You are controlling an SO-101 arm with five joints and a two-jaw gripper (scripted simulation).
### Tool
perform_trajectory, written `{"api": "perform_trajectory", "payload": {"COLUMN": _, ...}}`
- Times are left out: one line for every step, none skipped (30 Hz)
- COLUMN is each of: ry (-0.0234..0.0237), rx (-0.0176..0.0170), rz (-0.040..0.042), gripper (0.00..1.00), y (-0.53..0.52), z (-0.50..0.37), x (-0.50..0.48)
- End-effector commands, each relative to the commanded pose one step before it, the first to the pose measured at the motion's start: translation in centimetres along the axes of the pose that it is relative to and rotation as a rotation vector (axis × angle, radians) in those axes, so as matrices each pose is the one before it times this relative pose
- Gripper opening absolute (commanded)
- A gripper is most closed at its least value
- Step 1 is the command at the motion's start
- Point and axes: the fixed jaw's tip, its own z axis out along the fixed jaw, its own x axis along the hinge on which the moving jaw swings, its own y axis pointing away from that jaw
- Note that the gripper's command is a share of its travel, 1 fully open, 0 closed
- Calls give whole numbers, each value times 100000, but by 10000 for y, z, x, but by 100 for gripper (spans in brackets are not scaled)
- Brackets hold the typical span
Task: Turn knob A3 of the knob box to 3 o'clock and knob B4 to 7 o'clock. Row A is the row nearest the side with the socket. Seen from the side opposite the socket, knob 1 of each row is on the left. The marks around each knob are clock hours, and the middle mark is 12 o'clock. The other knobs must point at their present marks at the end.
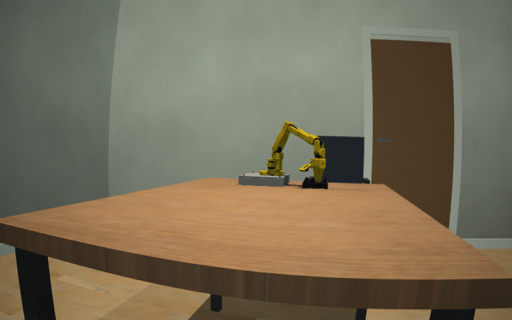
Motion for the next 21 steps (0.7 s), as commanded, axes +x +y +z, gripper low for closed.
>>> {"api": "perform_trajectory", "payload": {"ry": 79, "rx": 251, "rz": -9, "gripper": 8, "y": -135, "z": -5433, "x": -1300}}
{"api": "perform_trajectory", "payload": {"ry": 0, "rx": 0, "rz": 0, "gripper": 8, "y": 0, "z": 0, "x": 0}}
{"api": "perform_trajectory", "payload": {"ry": 0, "rx": 0, "rz": 0, "gripper": 8, "y": 0, "z": 0, "x": 0}}
{"api": "perform_trajectory", "payload": {"ry": -1, "rx": -2, "rz": -2, "gripper": 8, "y": 50, "z": -1278, "x": 51}}
{"api": "perform_trajectory", "payload": {"ry": 0, "rx": 0, "rz": 0, "gripper": 8, "y": 51, "z": -1356, "x": 51}}
{"api": "perform_trajectory", "payload": {"ry": 0, "rx": 0, "rz": 0, "gripper": 8, "y": 39, "z": -1422, "x": 51}}
{"api": "perform_trajectory", "payload": {"ry": 0, "rx": 0, "rz": 0, "gripper": 8, "y": 32, "z": -1476, "x": 39}}
{"api": "perform_trajectory", "payload": {"ry": 0, "rx": 0, "rz": 0, "gripper": 8, "y": 26, "z": -1524, "x": 33}}
{"api": "perform_trajectory", "payload": {"ry": 0, "rx": 0, "rz": 0, "gripper": 8, "y": 8, "z": -1560, "x": 33}}
{"api": "perform_trajectory", "payload": {"ry": 0, "rx": 0, "rz": 0, "gripper": 8, "y": 8, "z": -1578, "x": 15}}
{"api": "perform_trajectory", "payload": {"ry": 0, "rx": 0, "rz": 0, "gripper": 8, "y": -10, "z": -1584, "x": 15}}
{"api": "perform_trajectory", "payload": {"ry": 0, "rx": 0, "rz": 0, "gripper": 8, "y": -16, "z": -1578, "x": 3}}
{"api": "perform_trajectory", "payload": {"ry": 0, "rx": 0, "rz": 0, "gripper": 8, "y": -34, "z": -1566, "x": -9}}
{"api": "perform_trajectory", "payload": {"ry": 0, "rx": 0, "rz": 0, "gripper": 8, "y": -34, "z": -1536, "x": -9}}
{"api": "perform_trajectory", "payload": {"ry": 0, "rx": 0, "rz": 0, "gripper": 8, "y": -52, "z": -1494, "x": -21}}
{"api": "perform_trajectory", "payload": {"ry": 0, "rx": 0, "rz": 0, "gripper": 8, "y": -52, "z": -1446, "x": -27}}
{"api": "perform_trajectory", "payload": {"ry": 0, "rx": 0, "rz": 0, "gripper": 8, "y": -64, "z": -1374, "x": -33}}
{"api": "perform_trajectory", "payload": {"ry": 0, "rx": 0, "rz": 0, "gripper": 8, "y": -63, "z": -1302, "x": -38}}
{"api": "perform_trajectory", "payload": {"ry": 0, "rx": 0, "rz": 0, "gripper": 8, "y": 0, "z": 0, "x": 0}}
{"api": "perform_trajectory", "payload": {"ry": 0, "rx": 0, "rz": 0, "gripper": 8, "y": 0, "z": 0, "x": 0}}
{"api": "perform_trajectory", "payload": {"ry": 0, "rx": 3, "rz": -1, "gripper": 8, "y": -70, "z": -1225, "x": -35}}
